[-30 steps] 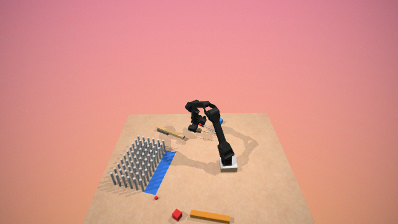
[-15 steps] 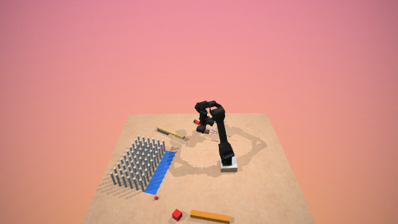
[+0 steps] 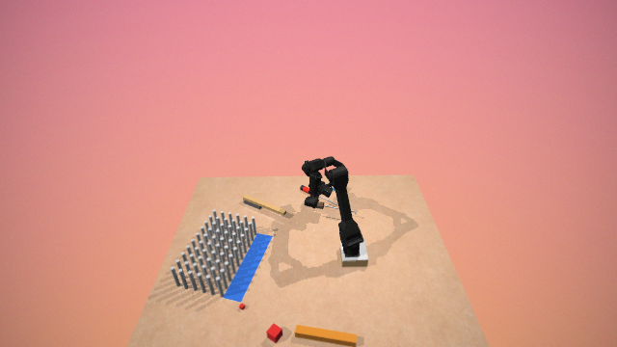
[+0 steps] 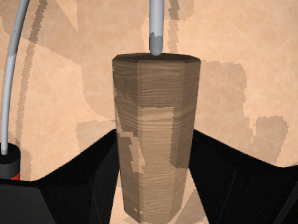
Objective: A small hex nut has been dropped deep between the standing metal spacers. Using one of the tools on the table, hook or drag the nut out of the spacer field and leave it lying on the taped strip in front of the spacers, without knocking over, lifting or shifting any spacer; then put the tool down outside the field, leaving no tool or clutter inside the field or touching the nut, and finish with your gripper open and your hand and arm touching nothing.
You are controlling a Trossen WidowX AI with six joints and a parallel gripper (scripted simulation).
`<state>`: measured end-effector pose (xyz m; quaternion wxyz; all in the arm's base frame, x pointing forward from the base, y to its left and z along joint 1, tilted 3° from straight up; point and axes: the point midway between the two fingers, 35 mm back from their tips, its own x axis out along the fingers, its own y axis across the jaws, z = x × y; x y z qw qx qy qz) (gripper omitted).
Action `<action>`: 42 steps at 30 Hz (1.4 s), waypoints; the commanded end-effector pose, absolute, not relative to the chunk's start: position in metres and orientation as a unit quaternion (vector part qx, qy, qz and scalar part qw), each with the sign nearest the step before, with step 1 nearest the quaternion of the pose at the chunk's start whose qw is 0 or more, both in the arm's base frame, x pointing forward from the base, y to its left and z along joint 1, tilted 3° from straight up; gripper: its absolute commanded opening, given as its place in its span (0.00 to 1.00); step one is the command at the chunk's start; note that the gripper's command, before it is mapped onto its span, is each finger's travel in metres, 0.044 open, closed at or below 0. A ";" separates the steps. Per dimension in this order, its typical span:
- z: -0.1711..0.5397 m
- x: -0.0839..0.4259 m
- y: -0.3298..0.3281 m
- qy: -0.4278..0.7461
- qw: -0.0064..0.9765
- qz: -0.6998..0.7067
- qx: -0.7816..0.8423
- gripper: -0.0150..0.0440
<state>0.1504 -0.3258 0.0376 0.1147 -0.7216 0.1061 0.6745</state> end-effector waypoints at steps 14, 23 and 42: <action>0.008 0.154 -0.325 0.105 0.116 0.675 -0.721 0.25; -0.006 0.155 -0.324 0.106 0.112 0.674 -0.722 0.25; -0.009 0.156 -0.324 0.117 0.097 0.665 -0.731 0.25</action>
